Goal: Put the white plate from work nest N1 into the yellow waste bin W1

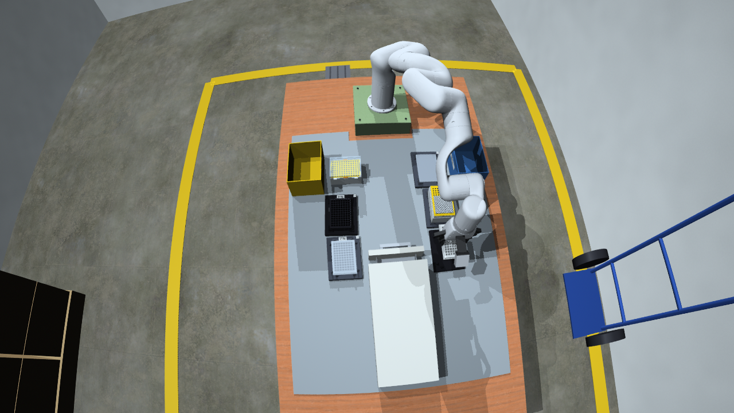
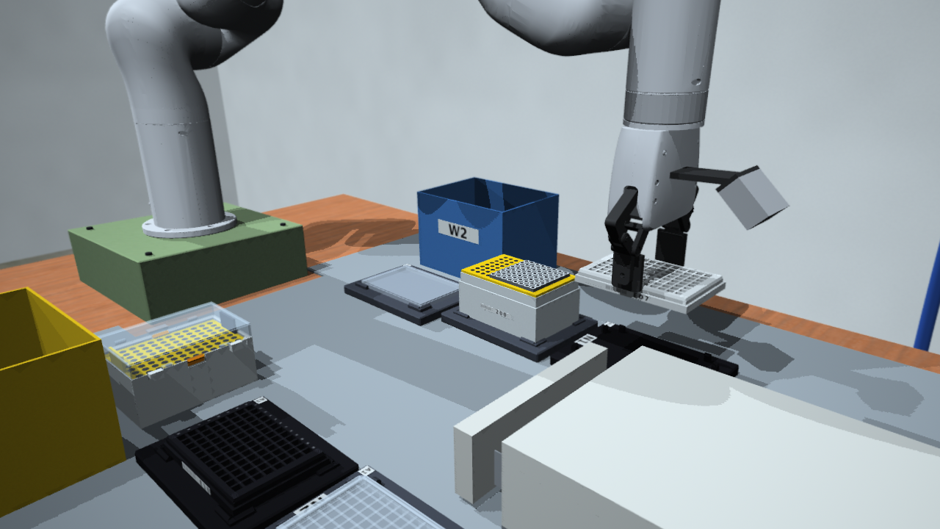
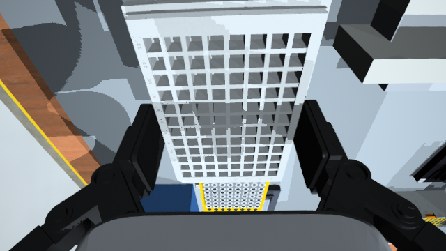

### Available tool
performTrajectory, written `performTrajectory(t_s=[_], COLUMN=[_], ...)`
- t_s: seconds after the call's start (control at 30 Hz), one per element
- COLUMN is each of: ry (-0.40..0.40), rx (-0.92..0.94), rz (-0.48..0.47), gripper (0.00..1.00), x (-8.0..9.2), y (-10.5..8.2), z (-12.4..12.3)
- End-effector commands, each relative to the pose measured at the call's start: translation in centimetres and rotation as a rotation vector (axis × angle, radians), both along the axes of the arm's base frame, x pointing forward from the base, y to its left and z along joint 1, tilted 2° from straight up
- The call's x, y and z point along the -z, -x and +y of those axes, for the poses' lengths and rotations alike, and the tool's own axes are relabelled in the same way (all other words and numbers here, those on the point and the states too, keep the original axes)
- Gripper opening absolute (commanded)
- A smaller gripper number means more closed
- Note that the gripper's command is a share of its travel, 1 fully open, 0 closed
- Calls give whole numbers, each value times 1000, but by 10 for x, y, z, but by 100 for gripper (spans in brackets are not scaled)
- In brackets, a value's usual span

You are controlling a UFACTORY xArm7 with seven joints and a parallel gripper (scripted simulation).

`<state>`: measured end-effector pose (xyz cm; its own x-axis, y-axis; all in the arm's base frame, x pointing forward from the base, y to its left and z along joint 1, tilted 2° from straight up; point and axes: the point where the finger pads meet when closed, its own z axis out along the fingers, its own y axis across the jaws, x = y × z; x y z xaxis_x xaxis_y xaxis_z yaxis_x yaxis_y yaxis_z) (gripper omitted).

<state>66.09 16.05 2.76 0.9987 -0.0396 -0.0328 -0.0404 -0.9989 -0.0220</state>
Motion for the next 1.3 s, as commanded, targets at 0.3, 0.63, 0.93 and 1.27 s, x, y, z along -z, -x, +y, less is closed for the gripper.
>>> performTrajectory(t_s=[0.3,0.63,0.93,1.27], ry=[-1,-1,-1,-1], rx=[0,0,0,9], rz=[-6,-6,-6,-6], gripper=[0,0,0,0], x=[-25,-41,-41,-41], y=[-2,-3,-3,8], z=[0,-1,-1,-16])
